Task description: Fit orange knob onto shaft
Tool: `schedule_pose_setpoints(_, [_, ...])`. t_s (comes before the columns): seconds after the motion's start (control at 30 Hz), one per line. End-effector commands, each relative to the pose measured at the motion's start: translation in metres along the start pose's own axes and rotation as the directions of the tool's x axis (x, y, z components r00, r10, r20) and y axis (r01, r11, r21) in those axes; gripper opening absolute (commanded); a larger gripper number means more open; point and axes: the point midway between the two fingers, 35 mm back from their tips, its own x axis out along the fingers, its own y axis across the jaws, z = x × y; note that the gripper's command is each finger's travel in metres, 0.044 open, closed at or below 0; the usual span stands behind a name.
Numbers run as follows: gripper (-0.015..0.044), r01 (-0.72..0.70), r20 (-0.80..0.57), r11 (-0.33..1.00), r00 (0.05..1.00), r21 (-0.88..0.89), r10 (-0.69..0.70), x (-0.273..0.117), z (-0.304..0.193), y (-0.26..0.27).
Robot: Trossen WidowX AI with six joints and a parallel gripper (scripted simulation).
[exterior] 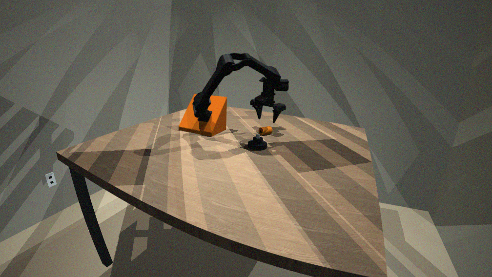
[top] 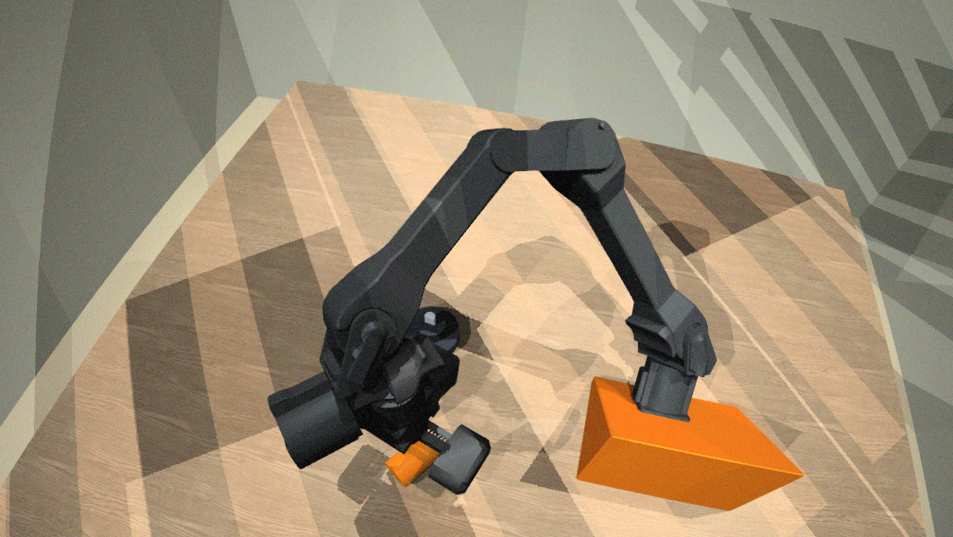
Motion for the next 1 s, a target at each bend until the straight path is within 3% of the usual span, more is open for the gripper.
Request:
schedule_pose_setpoints(0.0, [0.044, 0.001, -0.002, 0.93, 1.0, -0.369, -0.002, -0.0016, -0.0023, 0.0002])
schedule_pose_setpoints(0.17, [0.044, -0.001, -0.003, 0.645, 1.0, -0.764, -0.002, -0.0029, -0.0046, 0.0007])
schedule_pose_setpoints(0.37, [0.044, -0.003, -0.003, 0.11, 1.0, -0.994, 0.0, -0.0044, -0.0072, 0.0013])
schedule_pose_setpoints(0.67, [0.044, -0.002, -0.003, -0.388, 1.0, -0.922, 0.001, -0.0059, -0.0097, 0.0018])
schedule_pose_setpoints(0.97, [0.044, -0.001, -0.003, -0.784, 1.0, -0.62, 0.001, -0.0072, -0.012, 0.0022])
